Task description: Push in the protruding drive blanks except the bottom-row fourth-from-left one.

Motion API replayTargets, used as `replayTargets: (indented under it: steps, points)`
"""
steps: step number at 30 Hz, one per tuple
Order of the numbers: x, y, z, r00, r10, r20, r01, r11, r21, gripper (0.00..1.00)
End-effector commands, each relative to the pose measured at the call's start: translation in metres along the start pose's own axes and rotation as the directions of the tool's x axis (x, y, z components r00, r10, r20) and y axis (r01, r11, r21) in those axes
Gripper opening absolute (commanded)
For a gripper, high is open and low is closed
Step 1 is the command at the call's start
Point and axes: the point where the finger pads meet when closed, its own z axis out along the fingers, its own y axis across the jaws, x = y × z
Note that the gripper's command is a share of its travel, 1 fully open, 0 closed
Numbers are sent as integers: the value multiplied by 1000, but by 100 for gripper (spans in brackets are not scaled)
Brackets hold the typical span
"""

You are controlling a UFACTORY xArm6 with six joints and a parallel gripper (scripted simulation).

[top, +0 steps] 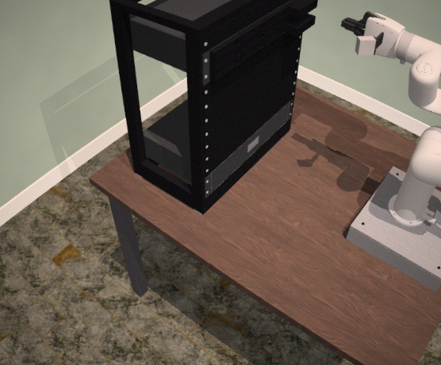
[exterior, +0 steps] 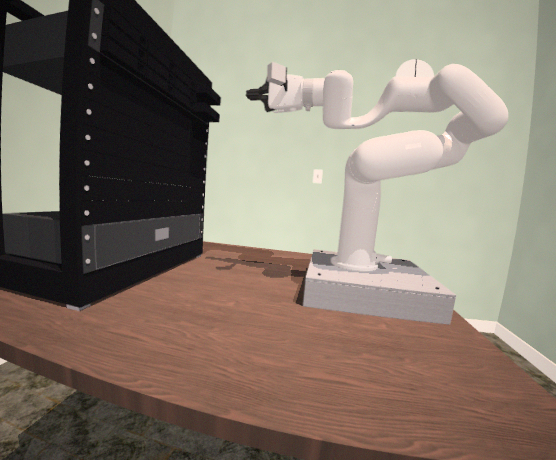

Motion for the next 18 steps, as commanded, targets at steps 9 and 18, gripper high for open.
replayTargets:
  steps: [9, 18]
  points:
    - [-2, 2, -3, 999, -1, -45, 0, 1000, -21, 0]
    - [-2, 2, -1, 999, -1, -45, 0, 1000, -22, 0]
